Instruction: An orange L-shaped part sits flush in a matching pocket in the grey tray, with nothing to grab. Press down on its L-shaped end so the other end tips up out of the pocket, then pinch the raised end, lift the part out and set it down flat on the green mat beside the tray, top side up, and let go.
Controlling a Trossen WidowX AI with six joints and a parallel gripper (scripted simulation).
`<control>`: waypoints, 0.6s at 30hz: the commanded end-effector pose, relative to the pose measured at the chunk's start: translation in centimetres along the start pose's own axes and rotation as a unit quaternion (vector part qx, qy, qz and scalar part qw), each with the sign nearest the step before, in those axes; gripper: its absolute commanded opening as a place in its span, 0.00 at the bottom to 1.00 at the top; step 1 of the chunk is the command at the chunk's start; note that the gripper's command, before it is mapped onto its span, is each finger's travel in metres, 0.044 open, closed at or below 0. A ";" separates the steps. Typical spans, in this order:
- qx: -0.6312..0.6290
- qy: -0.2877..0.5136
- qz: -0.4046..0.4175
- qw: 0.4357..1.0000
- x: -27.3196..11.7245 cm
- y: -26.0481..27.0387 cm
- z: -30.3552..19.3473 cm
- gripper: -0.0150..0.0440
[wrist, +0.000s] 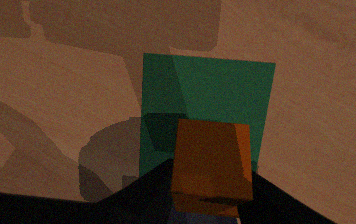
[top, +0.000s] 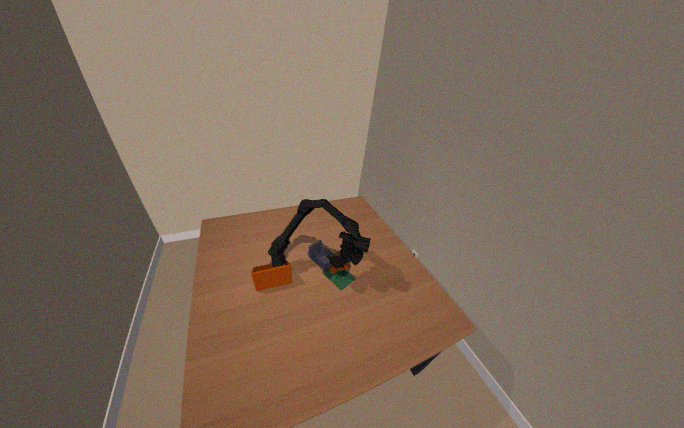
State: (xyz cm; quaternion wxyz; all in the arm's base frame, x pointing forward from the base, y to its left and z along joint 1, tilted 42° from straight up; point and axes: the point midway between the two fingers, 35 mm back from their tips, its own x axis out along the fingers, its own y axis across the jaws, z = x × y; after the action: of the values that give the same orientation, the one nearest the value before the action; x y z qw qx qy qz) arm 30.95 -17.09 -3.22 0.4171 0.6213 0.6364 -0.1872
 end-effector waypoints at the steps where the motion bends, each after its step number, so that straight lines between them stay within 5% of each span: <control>1: 0.004 0.004 -0.001 1.000 0.8 -0.2 -0.1 0.25; 18: 0.004 0.005 0.000 1.000 3.4 -0.2 -0.2 0.25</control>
State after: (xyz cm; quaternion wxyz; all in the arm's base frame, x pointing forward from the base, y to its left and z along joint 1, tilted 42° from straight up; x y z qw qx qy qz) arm 31.32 -15.28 -5.29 0.4179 0.6215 0.6359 -0.1865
